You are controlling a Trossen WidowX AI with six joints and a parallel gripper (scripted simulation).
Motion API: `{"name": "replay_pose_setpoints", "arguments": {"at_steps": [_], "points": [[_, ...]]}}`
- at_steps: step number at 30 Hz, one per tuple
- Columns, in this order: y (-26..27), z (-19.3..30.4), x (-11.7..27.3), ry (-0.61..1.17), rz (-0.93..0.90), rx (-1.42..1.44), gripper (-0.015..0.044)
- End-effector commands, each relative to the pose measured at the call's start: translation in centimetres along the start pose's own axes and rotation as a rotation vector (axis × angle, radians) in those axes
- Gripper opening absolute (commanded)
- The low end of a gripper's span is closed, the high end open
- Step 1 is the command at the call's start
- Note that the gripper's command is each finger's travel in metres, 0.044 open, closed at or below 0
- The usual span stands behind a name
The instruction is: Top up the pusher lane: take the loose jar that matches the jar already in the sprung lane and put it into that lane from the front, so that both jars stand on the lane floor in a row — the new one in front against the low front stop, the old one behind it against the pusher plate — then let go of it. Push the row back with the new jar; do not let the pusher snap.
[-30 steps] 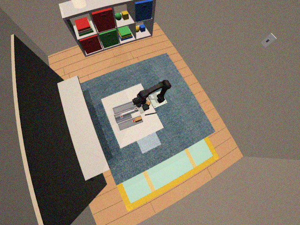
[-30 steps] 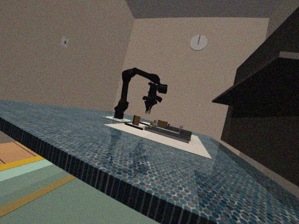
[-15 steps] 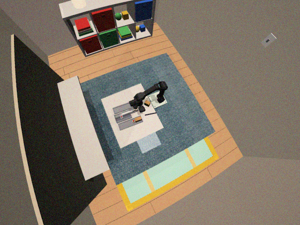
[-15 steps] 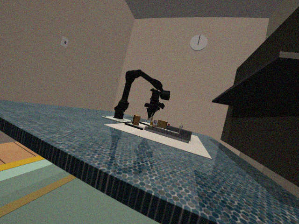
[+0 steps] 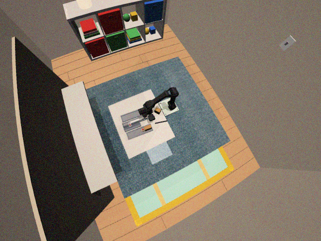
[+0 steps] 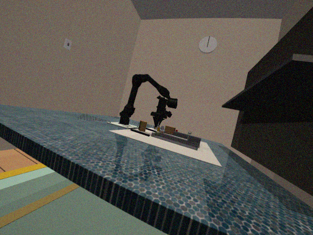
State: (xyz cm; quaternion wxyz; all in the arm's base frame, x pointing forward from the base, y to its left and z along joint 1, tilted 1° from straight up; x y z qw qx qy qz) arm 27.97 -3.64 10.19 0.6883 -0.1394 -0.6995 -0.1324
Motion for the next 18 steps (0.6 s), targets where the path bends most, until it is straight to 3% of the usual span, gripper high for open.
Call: {"name": "replay_pose_setpoints", "arguments": {"at_steps": [1,18], "points": [[-0.06,-0.15,-0.27,0.001,0.006,-0.005,0.0],[0.11,-0.92,-0.27,0.0,0.006,-0.005,0.0]]}}
Point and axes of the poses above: the point midway between the two fingers, 35 mm back from their tips, its own x axis back along the fingers, its own y axis across the jaws, z = x × y, the point moved 2 cm from there along x, back along the fingers, and after that the axes turned 13 degrees about -x, right-handed, at the moved point
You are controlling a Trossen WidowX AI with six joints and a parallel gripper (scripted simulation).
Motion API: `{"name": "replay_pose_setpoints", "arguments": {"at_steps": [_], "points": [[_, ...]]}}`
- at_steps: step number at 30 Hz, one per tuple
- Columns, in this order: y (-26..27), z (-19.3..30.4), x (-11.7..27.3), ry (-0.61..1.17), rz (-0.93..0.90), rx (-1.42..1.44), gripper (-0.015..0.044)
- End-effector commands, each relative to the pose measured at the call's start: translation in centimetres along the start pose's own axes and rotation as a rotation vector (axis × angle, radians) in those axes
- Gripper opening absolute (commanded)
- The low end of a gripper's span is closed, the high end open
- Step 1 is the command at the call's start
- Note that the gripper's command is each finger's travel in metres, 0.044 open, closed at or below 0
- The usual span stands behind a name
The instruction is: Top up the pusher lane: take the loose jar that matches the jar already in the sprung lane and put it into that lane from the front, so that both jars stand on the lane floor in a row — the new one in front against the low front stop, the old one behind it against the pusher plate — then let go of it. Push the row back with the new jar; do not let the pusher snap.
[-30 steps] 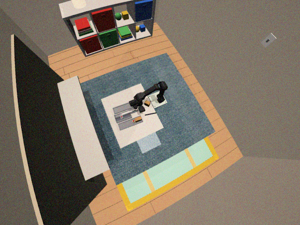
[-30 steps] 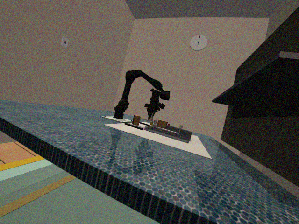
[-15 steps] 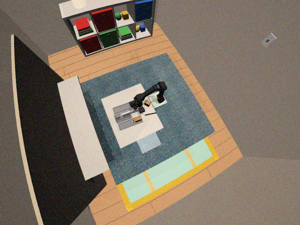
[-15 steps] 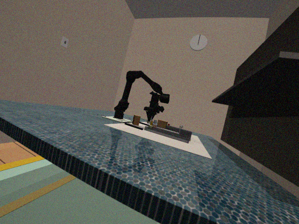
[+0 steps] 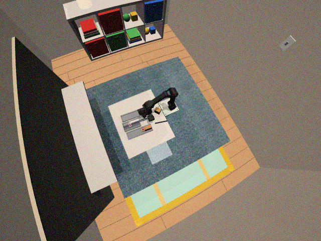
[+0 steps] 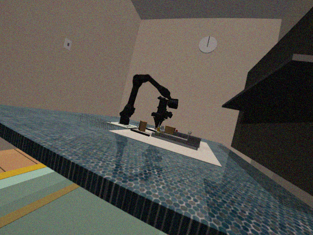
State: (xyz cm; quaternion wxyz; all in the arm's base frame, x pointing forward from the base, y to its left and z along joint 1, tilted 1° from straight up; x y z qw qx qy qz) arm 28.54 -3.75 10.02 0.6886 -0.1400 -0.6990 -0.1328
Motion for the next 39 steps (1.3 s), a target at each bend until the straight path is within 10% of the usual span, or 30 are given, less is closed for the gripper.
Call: {"name": "replay_pose_setpoints", "arguments": {"at_steps": [1,39], "points": [[0.0,-0.4,-0.1,-0.001,0.005,-0.004,0.0],[0.4,-2.1,-0.2,-0.003,0.005,-0.004,0.0]]}}
Point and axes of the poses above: the point midway between the two fingers, 35 mm back from their tips, its own x axis back along the fingers, its own y axis across the jaws, z = x × y, the point moved 2 cm from there along x, back along the fingers, and after that the axes turned 13 degrees about -x, right-handed, at the moved point
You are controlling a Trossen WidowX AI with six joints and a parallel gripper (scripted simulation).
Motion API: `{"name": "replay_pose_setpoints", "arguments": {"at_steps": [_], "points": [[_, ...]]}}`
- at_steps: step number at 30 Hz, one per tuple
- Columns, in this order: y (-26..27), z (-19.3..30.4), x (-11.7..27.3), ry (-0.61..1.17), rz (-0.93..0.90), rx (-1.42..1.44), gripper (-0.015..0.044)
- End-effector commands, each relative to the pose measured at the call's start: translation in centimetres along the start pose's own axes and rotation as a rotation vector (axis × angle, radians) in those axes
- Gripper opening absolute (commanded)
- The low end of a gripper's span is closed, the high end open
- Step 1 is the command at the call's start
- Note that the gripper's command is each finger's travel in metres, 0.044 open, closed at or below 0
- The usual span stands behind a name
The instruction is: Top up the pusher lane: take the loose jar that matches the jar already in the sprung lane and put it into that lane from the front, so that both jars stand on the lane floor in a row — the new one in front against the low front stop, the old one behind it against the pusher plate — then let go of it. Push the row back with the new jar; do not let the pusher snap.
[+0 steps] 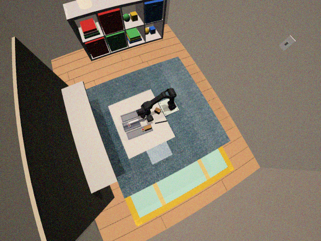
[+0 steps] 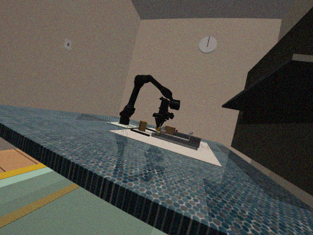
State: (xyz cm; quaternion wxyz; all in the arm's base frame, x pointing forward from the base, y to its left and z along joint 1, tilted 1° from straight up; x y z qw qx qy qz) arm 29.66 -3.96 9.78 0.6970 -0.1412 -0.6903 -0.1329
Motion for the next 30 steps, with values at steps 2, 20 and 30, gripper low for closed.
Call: {"name": "replay_pose_setpoints", "arguments": {"at_steps": [2,20,30], "points": [[0.1,-1.1,0.1,-0.026,-0.001,-0.002,0.0],[0.3,-1.9,0.1,-0.027,-0.002,-0.002,0.0],[0.4,-2.4,0.2,-0.027,-0.002,-0.002,0.0]]}}
Point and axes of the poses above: the point midway between the two fingers, 35 mm back from their tips, its own x axis back along the fingers, its own y axis across the jaws, z = x × y, the point moved 2 cm from there along x, back along the fingers, and after that the axes turned 13 degrees about -x, right-handed, at the moved point
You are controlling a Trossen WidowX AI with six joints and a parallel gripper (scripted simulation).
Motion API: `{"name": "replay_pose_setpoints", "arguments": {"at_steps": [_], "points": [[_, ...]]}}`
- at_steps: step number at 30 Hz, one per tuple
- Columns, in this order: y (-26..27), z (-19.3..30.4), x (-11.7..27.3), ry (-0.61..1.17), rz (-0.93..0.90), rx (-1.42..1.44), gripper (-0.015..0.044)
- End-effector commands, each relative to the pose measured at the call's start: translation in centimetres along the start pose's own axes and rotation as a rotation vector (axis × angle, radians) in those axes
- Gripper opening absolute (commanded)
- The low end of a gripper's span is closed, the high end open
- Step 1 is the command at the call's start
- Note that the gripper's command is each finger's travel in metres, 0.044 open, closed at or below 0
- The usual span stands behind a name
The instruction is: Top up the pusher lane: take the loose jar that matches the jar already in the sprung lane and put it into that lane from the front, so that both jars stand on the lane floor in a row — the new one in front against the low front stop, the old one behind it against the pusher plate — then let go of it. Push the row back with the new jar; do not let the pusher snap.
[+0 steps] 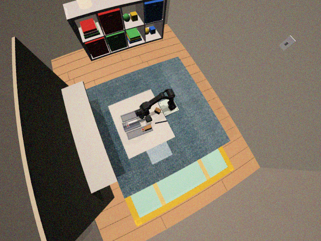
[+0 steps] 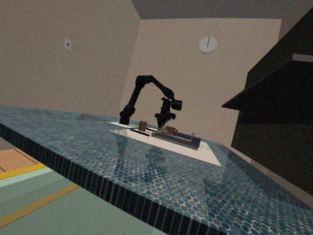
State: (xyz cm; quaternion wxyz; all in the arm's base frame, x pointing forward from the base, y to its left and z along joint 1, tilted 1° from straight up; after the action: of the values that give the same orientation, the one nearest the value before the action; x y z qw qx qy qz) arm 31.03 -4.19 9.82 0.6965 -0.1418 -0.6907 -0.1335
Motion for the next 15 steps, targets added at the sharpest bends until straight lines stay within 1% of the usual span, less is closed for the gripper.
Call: {"name": "replay_pose_setpoints", "arguments": {"at_steps": [1,15], "points": [[0.1,-1.05,0.14,-0.026,-0.001,0.0,0.0],[0.23,-1.66,0.26,-0.027,-0.001,0.0,0.0]]}}
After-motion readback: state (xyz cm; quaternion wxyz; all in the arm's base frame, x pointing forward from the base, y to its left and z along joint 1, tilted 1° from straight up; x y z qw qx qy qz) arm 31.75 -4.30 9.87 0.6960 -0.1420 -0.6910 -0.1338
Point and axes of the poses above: the point midway between the two fingers, 35 mm back from their tips, its own x axis back along the fingers, its own y axis across the jaws, z = x × y, the point moved 2 cm from there along x, back along the fingers, and after that the axes turned 13 degrees about -x, right-handed, at the moved point
